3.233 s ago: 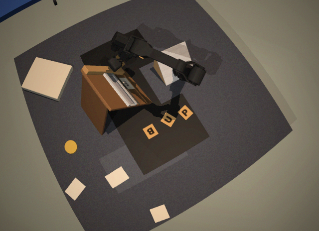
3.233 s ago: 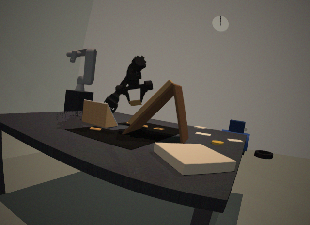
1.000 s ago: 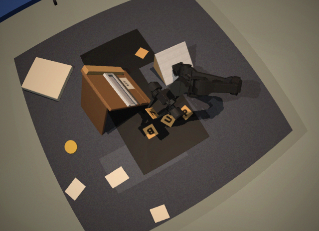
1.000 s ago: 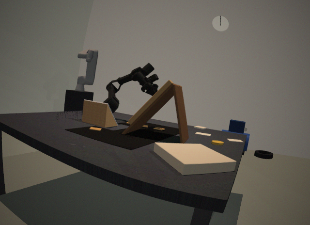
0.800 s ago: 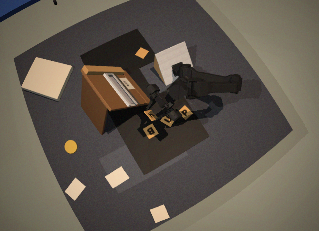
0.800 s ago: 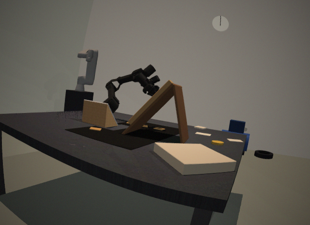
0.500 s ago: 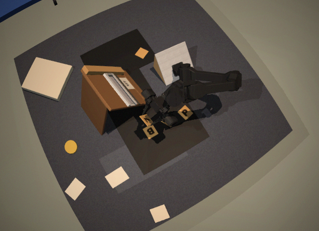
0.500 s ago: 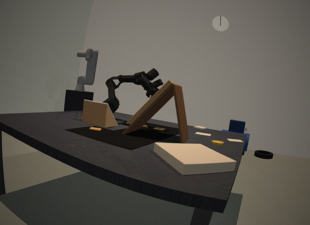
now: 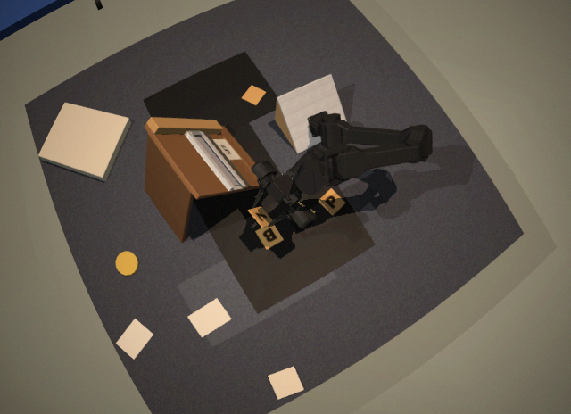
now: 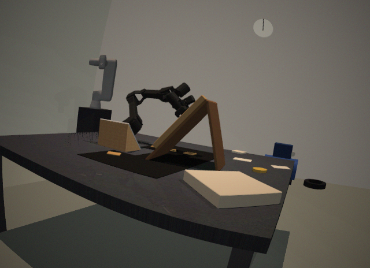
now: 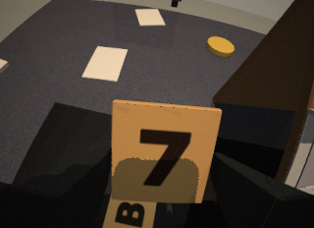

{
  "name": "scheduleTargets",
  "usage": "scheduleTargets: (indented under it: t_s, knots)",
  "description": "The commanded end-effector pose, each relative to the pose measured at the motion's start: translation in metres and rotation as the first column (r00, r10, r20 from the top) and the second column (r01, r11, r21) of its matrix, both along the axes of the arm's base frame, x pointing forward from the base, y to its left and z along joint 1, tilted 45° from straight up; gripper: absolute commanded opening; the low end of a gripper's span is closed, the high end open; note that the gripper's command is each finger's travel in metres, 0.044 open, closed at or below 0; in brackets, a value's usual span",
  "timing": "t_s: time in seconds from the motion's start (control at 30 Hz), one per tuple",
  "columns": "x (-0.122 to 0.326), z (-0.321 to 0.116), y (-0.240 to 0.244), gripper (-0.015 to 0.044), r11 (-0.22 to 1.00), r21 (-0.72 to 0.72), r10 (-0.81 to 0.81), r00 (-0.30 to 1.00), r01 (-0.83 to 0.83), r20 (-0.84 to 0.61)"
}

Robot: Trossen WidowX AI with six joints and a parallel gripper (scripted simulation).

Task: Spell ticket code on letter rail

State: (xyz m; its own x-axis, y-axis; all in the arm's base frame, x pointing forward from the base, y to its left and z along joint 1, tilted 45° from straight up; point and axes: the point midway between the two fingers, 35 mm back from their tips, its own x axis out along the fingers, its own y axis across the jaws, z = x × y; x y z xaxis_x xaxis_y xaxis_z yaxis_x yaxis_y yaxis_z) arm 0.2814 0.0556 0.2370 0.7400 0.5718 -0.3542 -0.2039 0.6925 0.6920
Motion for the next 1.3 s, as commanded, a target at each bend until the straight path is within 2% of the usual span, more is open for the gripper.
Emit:
scheduleTargets:
  t_s: [0.0,1.27]
  knots:
    - [0.0,-0.001,-0.001,0.0,1.0,0.002,-0.006,1.0,0.006,-0.003]
    - [0.004,-0.014,-0.014,0.0,1.0,0.001,-0.006,1.0,0.006,-0.003]
